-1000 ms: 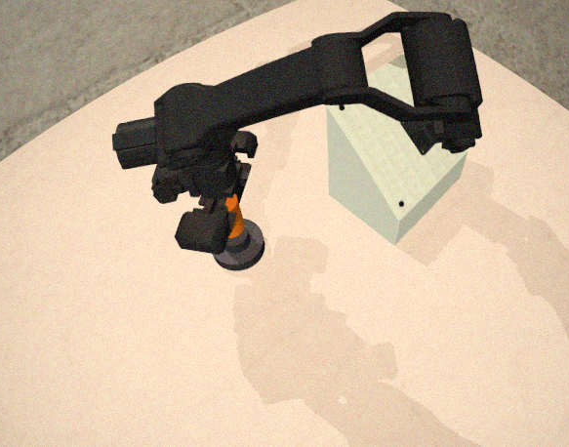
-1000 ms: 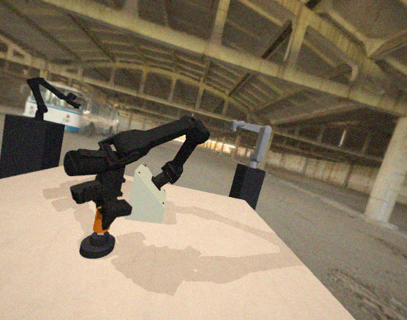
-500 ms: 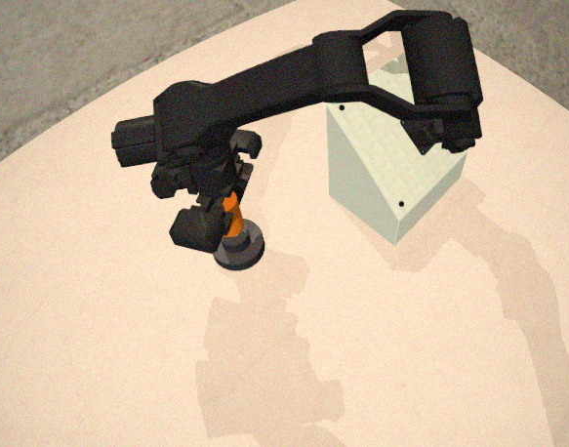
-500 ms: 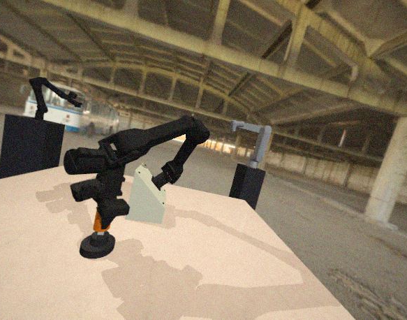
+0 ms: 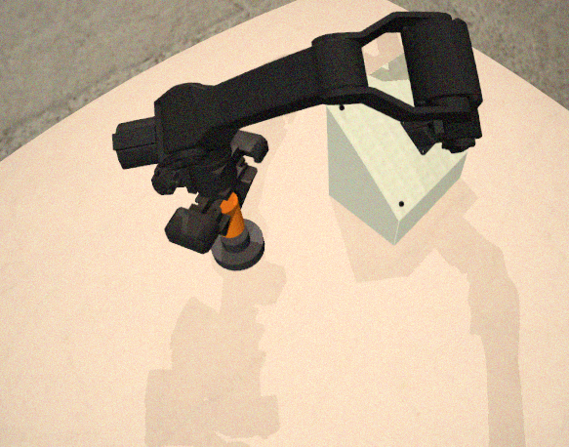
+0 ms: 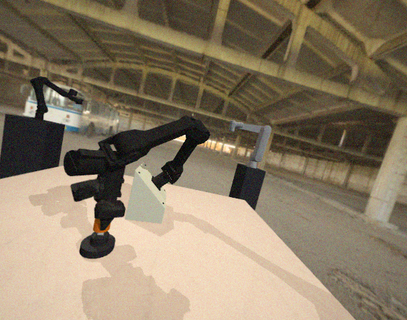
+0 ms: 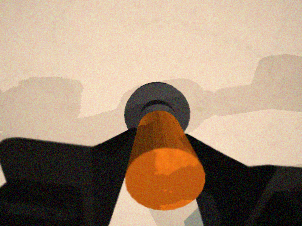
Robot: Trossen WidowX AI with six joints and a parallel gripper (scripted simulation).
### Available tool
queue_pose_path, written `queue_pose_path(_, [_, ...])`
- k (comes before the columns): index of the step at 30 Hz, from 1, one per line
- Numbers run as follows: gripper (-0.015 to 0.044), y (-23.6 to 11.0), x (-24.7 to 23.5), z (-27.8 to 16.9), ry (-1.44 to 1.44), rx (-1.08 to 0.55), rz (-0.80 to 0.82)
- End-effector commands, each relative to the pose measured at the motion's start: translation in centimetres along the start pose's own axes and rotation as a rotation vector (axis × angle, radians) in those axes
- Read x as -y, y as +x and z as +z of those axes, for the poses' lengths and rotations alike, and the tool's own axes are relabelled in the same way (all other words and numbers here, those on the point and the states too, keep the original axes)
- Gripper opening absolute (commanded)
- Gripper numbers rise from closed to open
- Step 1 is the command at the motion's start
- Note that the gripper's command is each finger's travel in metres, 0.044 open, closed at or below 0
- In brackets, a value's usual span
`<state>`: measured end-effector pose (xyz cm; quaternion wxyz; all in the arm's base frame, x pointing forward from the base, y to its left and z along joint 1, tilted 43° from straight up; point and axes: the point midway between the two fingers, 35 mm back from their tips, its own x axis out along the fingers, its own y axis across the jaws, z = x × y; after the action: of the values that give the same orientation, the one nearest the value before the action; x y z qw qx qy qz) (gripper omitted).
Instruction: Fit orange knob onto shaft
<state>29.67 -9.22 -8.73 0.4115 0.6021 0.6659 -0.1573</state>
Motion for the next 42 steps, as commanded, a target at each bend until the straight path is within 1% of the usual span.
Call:
queue_pose_path(1, [0.0000,0.02,-0.01,0.00,0.004,0.000,0.001])
queue_pose_path(14, [0.0000,-0.40,-0.10,0.01,0.013,0.001,0.001])
queue_pose_path(21, [0.0000,-0.21,-0.09,0.07,0.213,0.000,0.001])
queue_pose_path(42, [0.0000,0.07,-0.02,-0.04,0.214,0.000,0.001])
